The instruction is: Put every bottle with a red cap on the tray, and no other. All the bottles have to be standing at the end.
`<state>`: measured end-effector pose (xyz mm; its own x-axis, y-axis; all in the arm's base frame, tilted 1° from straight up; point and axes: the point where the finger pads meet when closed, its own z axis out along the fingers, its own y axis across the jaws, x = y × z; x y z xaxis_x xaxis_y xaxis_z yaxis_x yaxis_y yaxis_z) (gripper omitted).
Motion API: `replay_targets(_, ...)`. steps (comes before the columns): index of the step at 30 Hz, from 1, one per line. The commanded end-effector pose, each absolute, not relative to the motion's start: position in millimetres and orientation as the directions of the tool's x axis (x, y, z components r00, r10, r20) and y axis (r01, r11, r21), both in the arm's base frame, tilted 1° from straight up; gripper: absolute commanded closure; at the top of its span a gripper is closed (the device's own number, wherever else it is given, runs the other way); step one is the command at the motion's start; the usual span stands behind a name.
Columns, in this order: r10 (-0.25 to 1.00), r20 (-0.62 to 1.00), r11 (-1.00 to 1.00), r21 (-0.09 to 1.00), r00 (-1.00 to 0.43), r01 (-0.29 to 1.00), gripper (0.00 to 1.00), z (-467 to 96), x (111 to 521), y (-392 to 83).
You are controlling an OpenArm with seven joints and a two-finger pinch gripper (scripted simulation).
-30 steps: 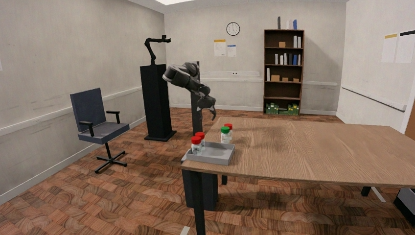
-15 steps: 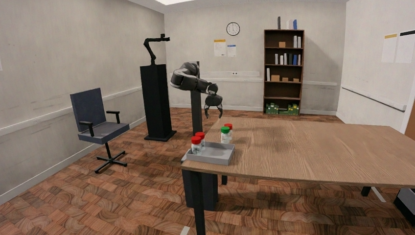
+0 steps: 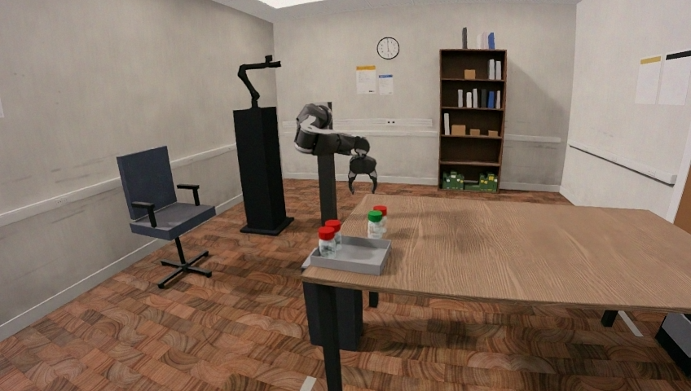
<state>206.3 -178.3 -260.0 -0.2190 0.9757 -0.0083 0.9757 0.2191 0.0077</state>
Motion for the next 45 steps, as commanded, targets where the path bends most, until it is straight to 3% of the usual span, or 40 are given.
replay_targets(1, 0.972, -0.016, 0.236, 0.007, -0.236, 0.972, 0.58, -259, 210, -171)
replay_targets(23, 0.901, -0.015, 0.433, 0.002, -0.433, 0.901, 0.58, -259, 246, -82)
replay_targets(33, 0.89, -0.016, 0.455, 0.002, -0.455, 0.89, 0.58, -260, 250, -72)
replay_targets(45, 0.891, -0.015, 0.455, 0.002, -0.455, 0.891, 0.58, -323, 251, -72)
